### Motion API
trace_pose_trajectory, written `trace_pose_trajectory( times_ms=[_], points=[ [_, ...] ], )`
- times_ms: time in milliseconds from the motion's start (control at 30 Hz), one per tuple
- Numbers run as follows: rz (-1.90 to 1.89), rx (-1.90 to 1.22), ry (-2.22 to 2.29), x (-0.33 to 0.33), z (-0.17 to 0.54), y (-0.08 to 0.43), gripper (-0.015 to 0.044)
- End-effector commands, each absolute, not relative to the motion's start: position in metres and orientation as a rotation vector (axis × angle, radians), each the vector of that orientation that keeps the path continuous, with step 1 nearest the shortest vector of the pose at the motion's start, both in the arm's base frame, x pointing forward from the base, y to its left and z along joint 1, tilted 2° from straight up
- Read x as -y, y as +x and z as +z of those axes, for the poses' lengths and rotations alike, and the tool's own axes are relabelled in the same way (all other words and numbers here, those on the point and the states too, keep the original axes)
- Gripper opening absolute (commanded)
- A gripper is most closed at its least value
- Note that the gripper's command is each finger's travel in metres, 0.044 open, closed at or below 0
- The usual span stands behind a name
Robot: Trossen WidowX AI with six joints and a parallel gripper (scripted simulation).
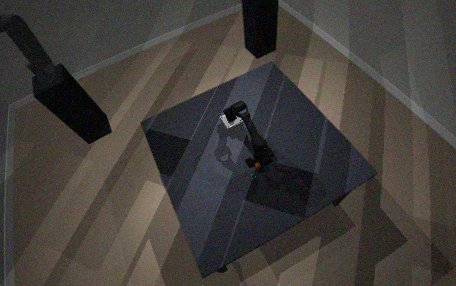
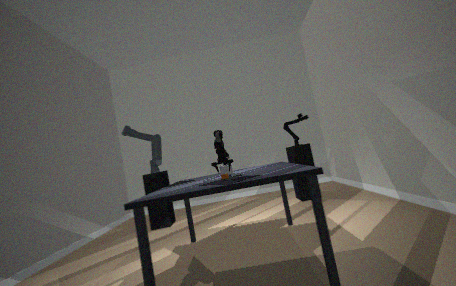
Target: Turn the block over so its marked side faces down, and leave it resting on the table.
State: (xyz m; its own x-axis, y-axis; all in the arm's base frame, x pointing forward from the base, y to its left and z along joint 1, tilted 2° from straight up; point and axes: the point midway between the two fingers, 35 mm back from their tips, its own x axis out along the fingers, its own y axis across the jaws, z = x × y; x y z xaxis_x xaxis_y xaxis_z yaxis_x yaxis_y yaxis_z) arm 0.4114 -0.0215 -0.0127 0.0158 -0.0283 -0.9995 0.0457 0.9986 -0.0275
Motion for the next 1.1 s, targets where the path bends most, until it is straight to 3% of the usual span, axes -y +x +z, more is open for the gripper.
trace_pose_trajectory(
  times_ms=[0, 500, 667, 1067],
  points=[
    [-0.062, -1.560, 0.012, 0.022, -0.021, 0.410, 0.0440],
    [-0.062, -1.560, 0.012, 0.023, -0.043, 0.409, 0.0440],
    [-0.062, -1.560, 0.012, 0.023, -0.043, 0.409, 0.0309],
    [-0.062, -1.560, 0.012, 0.023, -0.043, 0.409, 0.0229]
  ],
)
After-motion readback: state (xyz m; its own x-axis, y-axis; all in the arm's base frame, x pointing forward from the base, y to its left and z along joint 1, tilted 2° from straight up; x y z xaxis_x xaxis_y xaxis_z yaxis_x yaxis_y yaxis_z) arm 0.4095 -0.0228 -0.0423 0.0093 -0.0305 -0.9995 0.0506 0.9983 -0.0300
